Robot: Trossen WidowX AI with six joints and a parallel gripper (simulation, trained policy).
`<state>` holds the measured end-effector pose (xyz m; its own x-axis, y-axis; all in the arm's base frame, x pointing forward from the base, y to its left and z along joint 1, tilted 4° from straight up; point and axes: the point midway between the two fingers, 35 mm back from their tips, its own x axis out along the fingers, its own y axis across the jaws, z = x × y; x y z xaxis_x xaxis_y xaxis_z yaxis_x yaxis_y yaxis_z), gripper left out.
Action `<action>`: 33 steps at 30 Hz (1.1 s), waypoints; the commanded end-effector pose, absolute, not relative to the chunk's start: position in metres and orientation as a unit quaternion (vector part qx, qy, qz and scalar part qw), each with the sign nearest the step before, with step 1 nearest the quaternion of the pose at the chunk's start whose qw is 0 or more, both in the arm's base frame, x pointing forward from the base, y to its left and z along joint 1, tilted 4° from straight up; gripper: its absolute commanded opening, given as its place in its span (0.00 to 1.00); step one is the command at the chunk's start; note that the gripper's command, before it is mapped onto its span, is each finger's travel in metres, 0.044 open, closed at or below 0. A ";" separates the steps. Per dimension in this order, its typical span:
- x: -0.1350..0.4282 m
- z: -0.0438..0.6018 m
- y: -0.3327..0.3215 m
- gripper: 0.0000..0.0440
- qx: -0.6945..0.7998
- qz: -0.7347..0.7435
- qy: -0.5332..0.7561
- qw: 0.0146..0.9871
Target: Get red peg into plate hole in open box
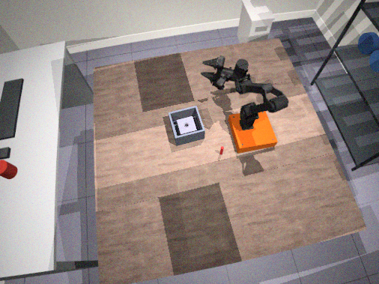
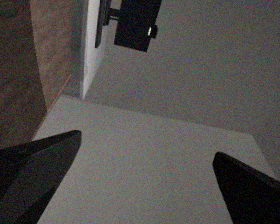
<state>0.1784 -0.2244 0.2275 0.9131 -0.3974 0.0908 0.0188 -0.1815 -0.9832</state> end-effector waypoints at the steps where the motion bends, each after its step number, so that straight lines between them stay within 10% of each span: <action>1: 0.193 0.234 -0.224 1.00 -0.710 -0.170 0.113 0.674; 33: 0.301 0.228 -0.152 1.00 -0.258 -0.101 0.118 0.954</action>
